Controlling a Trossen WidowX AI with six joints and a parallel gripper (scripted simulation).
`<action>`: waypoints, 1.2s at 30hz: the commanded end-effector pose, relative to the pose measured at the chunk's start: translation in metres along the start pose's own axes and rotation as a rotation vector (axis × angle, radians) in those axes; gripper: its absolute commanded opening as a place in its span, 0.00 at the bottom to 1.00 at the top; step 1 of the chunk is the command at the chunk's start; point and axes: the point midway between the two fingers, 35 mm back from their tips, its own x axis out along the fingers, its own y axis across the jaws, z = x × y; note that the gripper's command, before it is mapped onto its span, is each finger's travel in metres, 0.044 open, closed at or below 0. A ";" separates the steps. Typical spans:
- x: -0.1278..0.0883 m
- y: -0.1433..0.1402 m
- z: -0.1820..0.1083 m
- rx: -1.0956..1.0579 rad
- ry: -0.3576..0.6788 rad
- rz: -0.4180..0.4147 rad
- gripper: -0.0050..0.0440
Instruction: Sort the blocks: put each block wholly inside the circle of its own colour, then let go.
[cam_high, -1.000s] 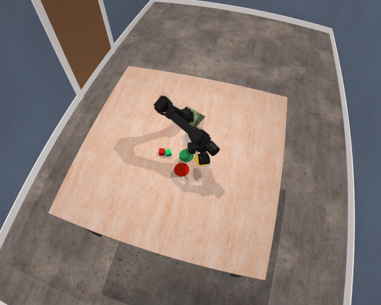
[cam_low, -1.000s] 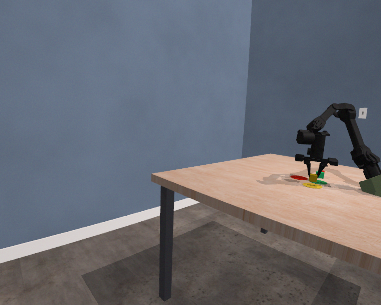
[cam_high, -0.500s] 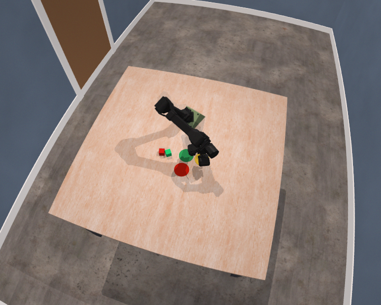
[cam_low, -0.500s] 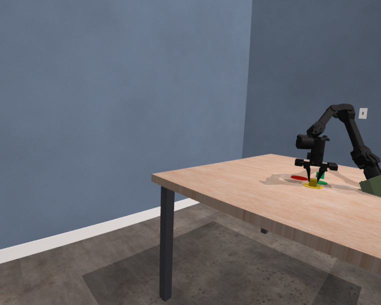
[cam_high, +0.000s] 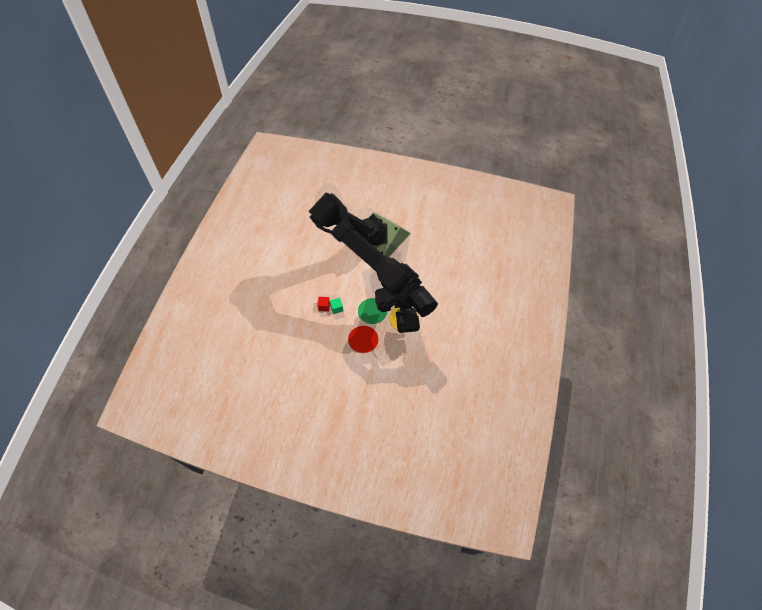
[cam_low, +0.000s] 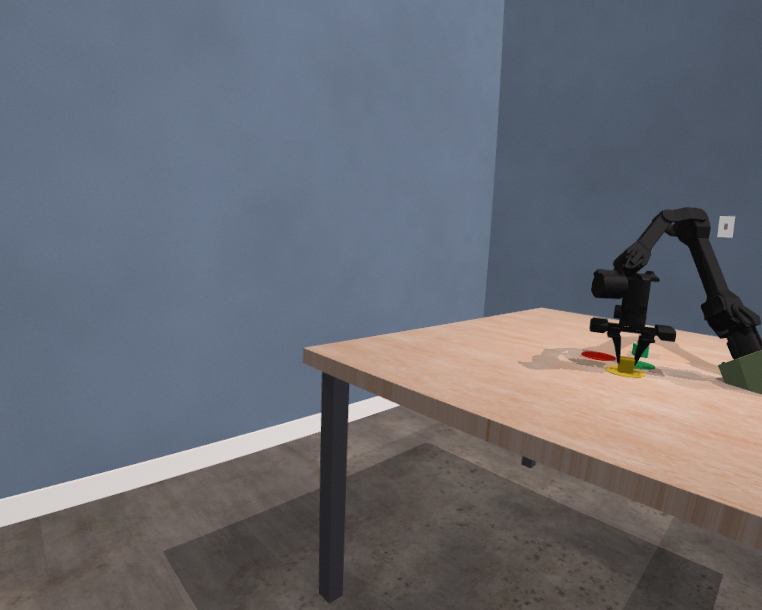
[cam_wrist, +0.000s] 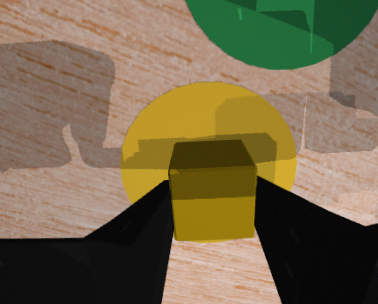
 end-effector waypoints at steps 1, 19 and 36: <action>-0.005 0.005 0.000 0.011 0.010 0.018 0.46; -0.022 0.010 -0.002 0.021 0.018 0.031 0.50; -0.112 0.004 -0.001 0.013 0.016 0.018 0.50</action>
